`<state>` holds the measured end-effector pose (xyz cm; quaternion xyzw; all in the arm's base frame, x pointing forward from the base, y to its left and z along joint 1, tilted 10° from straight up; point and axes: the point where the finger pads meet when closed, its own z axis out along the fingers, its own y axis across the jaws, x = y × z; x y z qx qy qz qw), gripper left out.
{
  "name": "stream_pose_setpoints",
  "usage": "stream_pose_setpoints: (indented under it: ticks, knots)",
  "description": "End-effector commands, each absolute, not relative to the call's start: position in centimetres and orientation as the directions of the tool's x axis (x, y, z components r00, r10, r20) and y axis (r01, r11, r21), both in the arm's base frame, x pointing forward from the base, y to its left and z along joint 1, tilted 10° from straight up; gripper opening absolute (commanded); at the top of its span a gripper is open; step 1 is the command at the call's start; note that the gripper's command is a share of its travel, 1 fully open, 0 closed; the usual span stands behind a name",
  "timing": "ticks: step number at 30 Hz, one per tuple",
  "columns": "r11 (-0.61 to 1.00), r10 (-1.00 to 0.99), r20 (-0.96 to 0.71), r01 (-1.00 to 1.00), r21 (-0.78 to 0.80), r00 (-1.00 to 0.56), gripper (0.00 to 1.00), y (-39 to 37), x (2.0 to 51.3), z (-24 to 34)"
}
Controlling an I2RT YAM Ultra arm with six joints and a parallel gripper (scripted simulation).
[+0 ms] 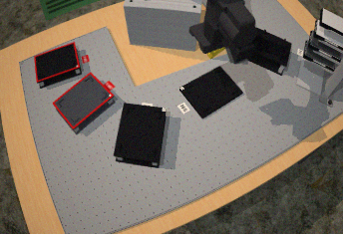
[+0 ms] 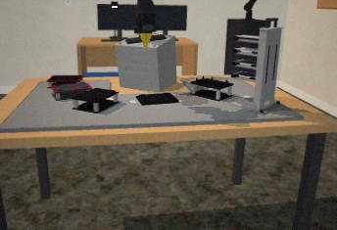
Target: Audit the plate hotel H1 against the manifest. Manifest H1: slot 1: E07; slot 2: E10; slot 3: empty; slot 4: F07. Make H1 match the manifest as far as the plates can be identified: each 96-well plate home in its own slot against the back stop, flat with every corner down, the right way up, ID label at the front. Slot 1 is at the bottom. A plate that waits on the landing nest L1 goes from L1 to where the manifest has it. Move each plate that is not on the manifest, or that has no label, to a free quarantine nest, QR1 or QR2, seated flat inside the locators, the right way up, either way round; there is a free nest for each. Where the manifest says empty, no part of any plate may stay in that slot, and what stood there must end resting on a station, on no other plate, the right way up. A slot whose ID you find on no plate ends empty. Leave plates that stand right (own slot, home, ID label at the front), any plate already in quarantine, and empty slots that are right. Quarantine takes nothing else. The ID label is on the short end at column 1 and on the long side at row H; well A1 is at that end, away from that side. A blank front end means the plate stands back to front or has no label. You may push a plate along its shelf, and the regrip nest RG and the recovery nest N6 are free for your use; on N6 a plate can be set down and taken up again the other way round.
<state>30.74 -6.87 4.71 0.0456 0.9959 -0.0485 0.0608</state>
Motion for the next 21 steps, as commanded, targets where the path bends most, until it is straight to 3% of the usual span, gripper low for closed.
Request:
stream_pose_setpoints:
  ticks: [1, 21]
  knots:
    - [0.986, 0.114, -0.173, 0.133, -0.098, -0.978, 0.0, -6.1, 31.3, 5.6]
    - [0.987, 0.115, -0.145, 0.13, -0.097, -0.983, 0.0, -2.3, 30.0, 6.0]
